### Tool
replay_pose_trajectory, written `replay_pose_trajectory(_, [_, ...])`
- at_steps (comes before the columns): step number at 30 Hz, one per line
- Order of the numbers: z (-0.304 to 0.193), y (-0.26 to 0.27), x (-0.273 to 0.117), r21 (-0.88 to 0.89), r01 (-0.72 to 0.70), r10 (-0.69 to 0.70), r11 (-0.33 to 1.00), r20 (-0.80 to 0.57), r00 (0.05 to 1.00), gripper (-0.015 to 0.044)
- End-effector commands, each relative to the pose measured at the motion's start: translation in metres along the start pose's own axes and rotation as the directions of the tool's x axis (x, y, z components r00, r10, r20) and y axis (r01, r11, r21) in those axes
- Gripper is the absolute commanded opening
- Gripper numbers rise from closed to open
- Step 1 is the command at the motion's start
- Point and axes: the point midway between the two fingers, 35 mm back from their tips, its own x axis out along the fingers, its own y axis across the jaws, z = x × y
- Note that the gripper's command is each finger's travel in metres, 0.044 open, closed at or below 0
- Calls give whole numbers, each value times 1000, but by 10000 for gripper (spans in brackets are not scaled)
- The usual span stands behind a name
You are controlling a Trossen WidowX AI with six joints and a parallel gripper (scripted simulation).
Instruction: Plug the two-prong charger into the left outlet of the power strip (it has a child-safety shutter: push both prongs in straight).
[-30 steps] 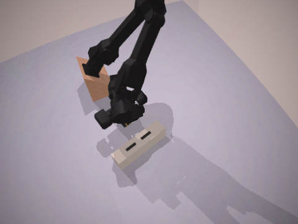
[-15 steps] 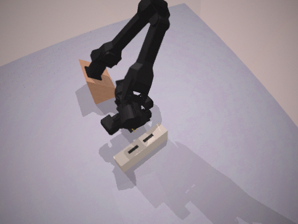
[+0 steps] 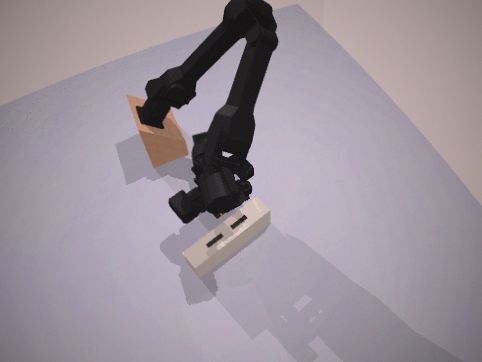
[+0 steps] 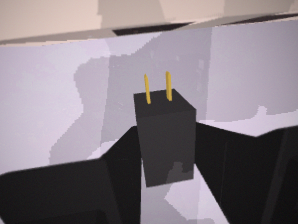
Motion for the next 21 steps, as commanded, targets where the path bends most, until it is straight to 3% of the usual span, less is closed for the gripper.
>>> replay_pose_trajectory(1, [7,2,0,0,-5,5,1000,3,1000,0])
replay_pose_trajectory(21, [13,2,0,-3,-6,6,1000,3,1000,0])
